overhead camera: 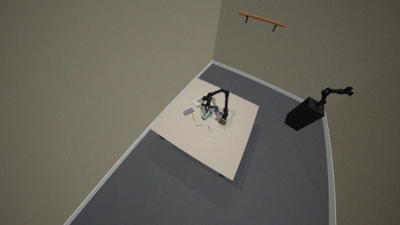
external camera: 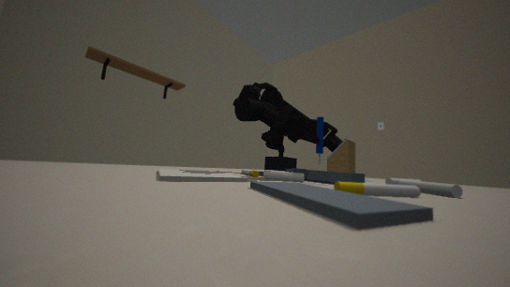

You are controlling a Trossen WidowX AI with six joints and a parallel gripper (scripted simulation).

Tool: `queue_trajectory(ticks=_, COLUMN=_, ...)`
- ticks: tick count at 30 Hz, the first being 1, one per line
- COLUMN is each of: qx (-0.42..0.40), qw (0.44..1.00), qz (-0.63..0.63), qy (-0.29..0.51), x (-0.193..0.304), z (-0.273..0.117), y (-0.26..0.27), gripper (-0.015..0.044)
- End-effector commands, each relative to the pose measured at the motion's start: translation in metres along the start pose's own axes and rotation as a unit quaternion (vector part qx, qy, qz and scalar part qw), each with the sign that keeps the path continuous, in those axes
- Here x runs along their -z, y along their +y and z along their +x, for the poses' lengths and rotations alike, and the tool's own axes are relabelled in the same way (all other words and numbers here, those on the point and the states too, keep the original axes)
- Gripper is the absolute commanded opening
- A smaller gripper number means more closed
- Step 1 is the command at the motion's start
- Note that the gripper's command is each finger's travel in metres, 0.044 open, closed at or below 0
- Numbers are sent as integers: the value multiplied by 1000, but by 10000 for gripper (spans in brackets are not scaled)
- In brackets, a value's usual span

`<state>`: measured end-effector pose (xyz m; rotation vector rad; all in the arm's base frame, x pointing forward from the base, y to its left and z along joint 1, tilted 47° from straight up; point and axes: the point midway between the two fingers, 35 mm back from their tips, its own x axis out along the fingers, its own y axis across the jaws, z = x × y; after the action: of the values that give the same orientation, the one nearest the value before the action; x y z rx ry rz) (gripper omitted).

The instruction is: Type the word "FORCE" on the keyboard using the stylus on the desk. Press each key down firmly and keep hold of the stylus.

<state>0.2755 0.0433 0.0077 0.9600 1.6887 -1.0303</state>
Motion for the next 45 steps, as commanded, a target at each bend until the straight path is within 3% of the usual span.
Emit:
queue_trajectory(ticks=1, qx=-1, qw=1000, qz=3, qy=2, x=5, z=-4, y=1, gripper=81)
queue_trajectory(ticks=9, qx=0, qw=1000, qz=1, qy=0, x=3, z=-2, y=0, gripper=64)
queue_trajectory(ticks=12, qx=-1, qw=1000, qz=1, qy=0, x=-1, z=-8, y=-3, gripper=0)
queue_trajectory(ticks=21, qx=-3, qw=1000, qz=3, qy=1, x=-23, z=-58, y=-35, gripper=0)
queue_trajectory(ticks=40, qx=-3, qw=1000, qz=3, qy=0, x=-41, z=-48, y=-37, gripper=0)
queue_trajectory(ticks=43, qx=-3, qw=1000, qz=3, qy=0, x=-43, z=-47, y=-36, gripper=79)
queue_trajectory(ticks=45, qx=-3, qw=1000, qz=3, qy=0, x=-44, z=-47, y=-36, gripper=81)
